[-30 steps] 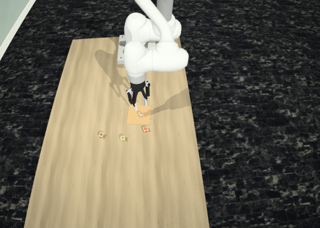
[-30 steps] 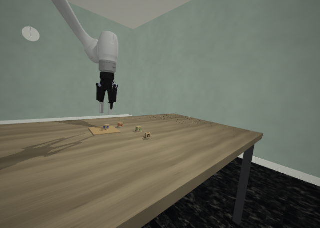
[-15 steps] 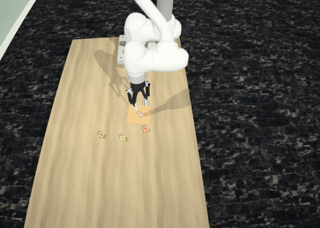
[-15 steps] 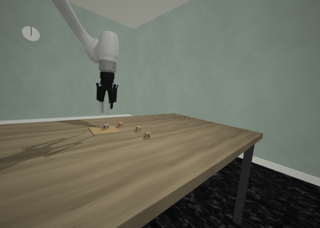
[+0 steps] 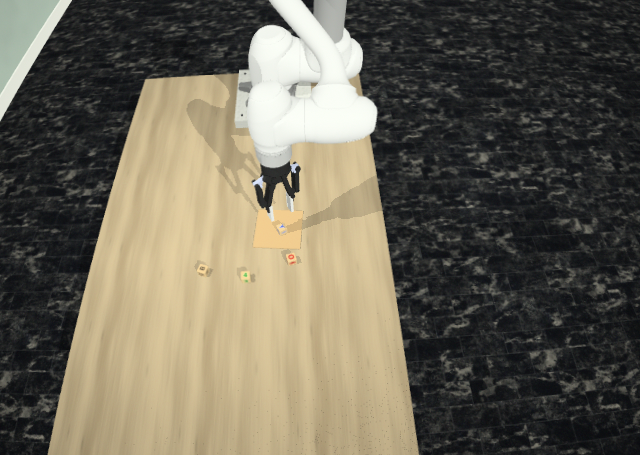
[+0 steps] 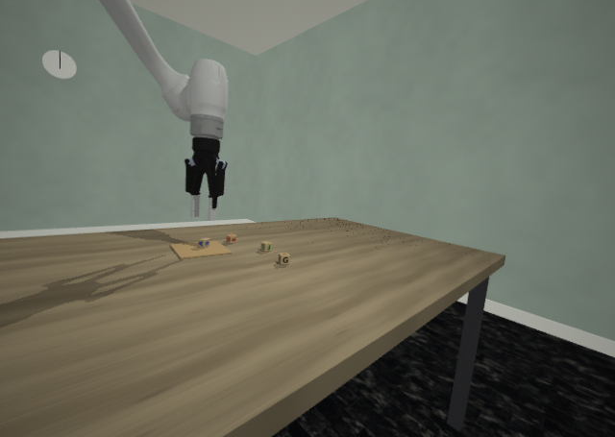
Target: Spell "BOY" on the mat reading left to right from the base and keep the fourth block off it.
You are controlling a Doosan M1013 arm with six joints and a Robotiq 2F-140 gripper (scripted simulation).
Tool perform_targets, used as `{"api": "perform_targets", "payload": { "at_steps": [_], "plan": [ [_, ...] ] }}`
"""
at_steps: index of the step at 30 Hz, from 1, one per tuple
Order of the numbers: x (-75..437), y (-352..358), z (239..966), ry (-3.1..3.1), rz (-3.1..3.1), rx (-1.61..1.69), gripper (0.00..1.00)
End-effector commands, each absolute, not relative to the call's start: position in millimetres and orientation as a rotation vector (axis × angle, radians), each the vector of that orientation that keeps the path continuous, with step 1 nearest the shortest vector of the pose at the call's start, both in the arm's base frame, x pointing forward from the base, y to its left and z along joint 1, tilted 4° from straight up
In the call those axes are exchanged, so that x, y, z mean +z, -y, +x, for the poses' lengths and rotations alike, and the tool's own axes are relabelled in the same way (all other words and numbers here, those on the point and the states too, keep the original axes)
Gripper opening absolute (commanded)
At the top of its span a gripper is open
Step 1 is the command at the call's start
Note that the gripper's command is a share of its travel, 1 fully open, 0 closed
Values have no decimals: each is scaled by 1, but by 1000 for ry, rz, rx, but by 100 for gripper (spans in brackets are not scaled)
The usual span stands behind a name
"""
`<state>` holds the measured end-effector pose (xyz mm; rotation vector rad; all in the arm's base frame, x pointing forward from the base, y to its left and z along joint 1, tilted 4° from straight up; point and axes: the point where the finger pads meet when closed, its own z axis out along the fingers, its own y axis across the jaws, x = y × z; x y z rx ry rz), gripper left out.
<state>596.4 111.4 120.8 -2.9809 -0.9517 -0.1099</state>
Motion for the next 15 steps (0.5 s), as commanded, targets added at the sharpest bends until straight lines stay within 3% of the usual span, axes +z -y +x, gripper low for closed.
{"api": "perform_targets", "payload": {
  "at_steps": [1, 15],
  "plan": [
    [120, -110, 600, 954, -2979, -112, 37],
    [108, -111, 600, 954, -2979, -112, 37]
  ]
}}
